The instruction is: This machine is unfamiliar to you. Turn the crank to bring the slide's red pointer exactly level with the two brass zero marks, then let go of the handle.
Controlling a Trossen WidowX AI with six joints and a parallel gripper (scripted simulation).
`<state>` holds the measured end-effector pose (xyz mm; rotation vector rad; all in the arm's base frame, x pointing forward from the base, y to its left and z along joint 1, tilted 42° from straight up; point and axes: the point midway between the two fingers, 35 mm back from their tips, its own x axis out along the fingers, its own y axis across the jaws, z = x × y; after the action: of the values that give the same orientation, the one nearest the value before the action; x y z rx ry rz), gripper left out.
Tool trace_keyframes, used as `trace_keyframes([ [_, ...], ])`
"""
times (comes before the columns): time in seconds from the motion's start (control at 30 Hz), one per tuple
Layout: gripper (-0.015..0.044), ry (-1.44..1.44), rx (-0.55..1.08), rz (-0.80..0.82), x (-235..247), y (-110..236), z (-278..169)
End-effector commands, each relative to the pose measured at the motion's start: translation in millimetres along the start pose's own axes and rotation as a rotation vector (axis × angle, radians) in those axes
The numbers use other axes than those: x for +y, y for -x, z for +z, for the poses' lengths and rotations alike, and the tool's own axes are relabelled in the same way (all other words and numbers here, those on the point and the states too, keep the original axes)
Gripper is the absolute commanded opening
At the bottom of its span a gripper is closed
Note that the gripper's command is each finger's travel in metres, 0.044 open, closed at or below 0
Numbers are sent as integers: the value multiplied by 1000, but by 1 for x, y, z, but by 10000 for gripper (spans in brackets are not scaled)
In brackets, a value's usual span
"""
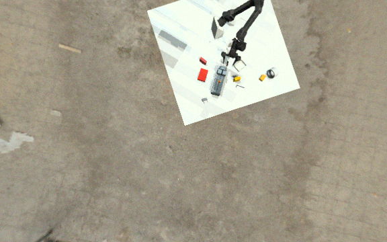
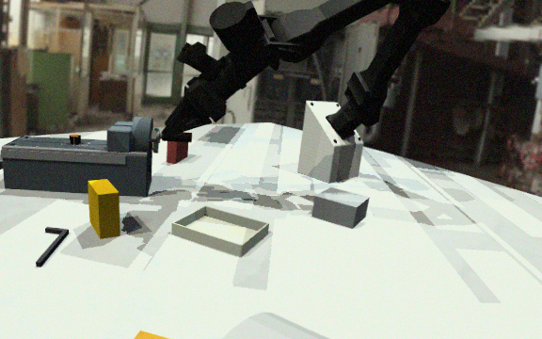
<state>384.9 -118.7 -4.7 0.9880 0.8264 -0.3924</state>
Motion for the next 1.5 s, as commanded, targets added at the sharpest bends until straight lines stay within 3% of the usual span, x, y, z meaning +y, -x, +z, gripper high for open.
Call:
trace_keyframes([
  [0.0,440,-10,7,-12,-5,-6,-9],
  [0.6,440,-11,7,-11,-5,-22,-28],
  [1.17,0,-11,7,-11,-5,-22,-28],
  [1.47,0,-11,7,-11,-5,-21,-26],
])
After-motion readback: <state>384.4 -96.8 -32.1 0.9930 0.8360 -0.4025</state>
